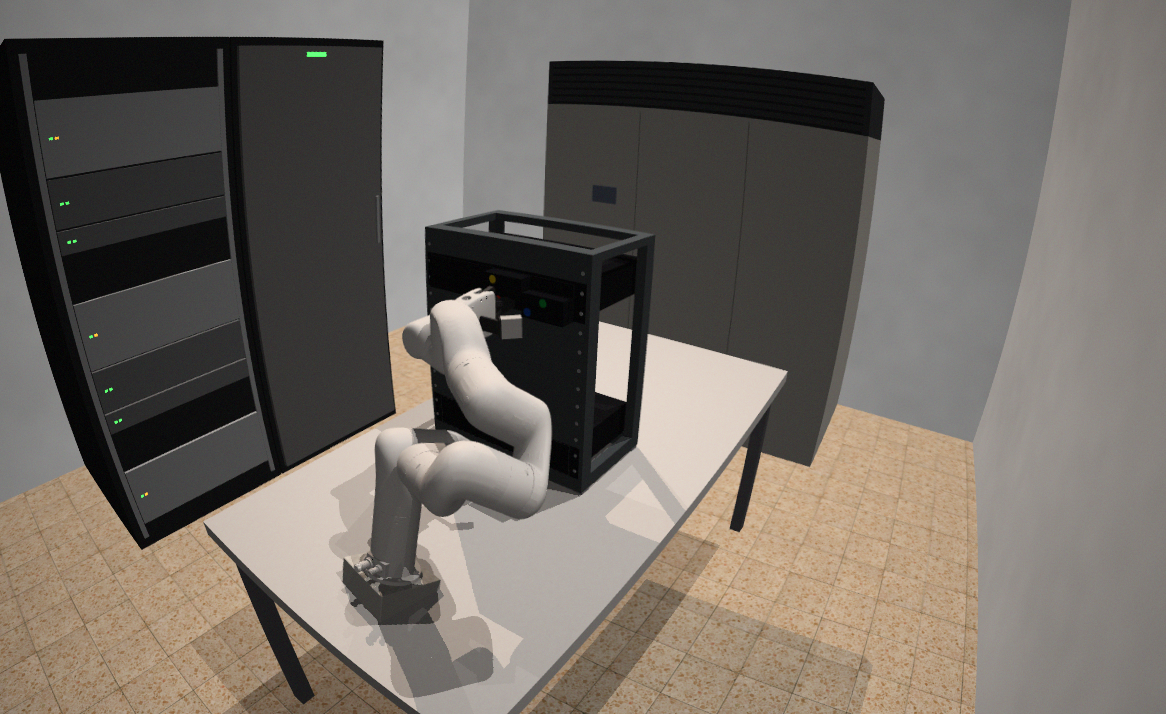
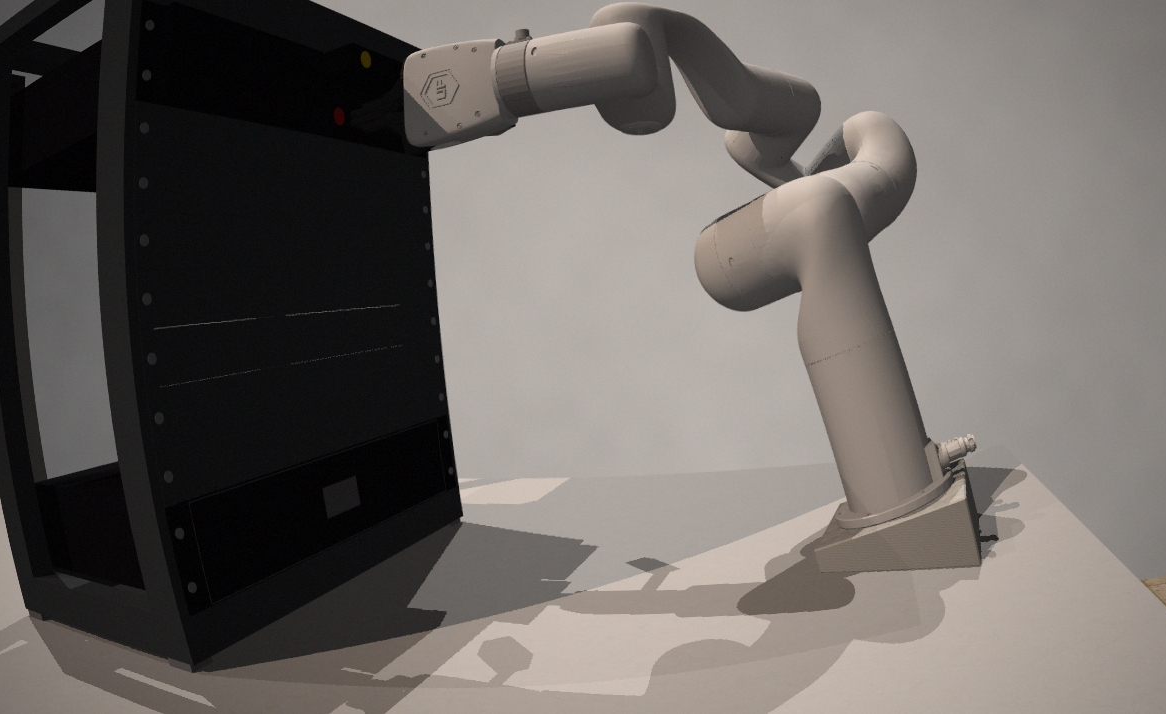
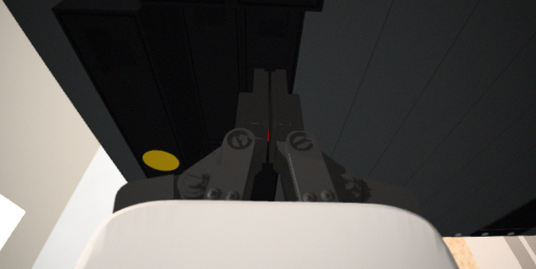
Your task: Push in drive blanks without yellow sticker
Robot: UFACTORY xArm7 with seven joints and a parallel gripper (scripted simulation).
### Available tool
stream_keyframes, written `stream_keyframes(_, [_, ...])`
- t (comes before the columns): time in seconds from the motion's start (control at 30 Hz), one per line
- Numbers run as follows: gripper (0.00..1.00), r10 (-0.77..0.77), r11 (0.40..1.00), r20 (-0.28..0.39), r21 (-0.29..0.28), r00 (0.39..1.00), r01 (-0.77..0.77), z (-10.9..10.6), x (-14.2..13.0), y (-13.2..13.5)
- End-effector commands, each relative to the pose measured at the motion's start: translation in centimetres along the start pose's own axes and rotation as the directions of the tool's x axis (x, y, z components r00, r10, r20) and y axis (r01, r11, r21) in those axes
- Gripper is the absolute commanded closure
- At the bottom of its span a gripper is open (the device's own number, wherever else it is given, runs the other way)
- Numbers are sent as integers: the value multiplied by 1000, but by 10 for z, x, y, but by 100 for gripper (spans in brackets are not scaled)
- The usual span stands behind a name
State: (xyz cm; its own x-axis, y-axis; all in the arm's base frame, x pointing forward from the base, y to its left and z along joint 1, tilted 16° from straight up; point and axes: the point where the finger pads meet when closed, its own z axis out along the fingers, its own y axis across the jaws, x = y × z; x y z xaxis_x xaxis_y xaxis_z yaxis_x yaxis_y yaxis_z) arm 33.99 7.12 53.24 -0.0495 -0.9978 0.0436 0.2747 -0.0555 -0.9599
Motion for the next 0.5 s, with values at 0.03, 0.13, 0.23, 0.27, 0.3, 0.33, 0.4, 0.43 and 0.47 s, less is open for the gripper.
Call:
stream_keyframes(0.03, [100, 1, 1000, -2, 2, 1000, -1, 2, 1, -2])
stream_keyframes(0.13, [100, 1, 1000, -2, 2, 1000, -1, 3, 1, -2])
stream_keyframes(0.23, [100, 1, 1000, -2, 2, 1000, -1, 3, 1, -2])
stream_keyframes(0.27, [100, 1, 1000, -2, 2, 1000, -1, 3, 1, -2])
stream_keyframes(0.3, [100, 1, 1000, -2, 2, 1000, -1, 3, 1, -2])
stream_keyframes(0.33, [100, 1, 1000, -2, 2, 1000, -1, 3, 1, -2])
stream_keyframes(0.4, [100, 1, 1000, -2, 2, 1000, -1, 3, 1, -2])
stream_keyframes(0.43, [100, 1, 1000, -2, 2, 1000, -1, 3, 1, -2])
stream_keyframes(0.47, [100, 1, 1000, -2, 2, 1000, -1, 3, 1, -2])
